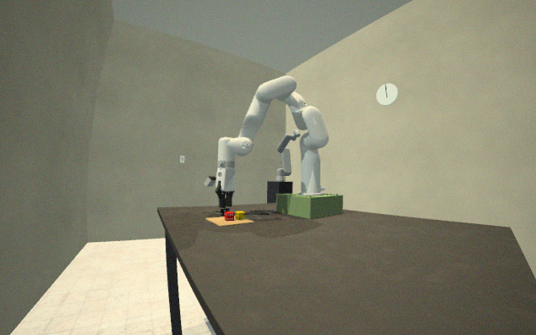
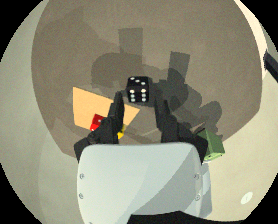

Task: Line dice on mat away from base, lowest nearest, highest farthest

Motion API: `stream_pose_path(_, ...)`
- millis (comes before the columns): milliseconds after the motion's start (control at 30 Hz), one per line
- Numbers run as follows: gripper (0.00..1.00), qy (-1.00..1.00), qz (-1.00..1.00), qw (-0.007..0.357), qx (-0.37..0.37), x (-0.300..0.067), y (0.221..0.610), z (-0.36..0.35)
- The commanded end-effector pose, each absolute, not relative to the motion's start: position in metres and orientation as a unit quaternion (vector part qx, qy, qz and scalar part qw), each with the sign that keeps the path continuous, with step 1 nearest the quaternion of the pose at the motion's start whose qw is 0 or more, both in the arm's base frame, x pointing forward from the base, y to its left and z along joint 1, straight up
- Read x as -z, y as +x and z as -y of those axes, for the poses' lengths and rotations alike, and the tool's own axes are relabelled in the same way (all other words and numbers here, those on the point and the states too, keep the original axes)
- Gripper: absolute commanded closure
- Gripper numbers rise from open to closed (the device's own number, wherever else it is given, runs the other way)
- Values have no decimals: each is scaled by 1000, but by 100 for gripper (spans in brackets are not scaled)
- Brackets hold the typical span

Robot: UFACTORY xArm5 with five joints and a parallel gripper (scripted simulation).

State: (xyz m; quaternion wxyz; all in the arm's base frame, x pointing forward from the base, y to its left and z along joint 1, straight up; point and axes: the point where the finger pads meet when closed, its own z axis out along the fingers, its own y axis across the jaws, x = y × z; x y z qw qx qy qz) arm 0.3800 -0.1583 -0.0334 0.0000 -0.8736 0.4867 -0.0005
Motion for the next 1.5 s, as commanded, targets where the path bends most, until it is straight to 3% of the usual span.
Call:
stream_pose_path(0,53,-874,-487,0,2,32,381,159)
stream_pose_path(1467,53,-874,-487,0,2,67,381,159)
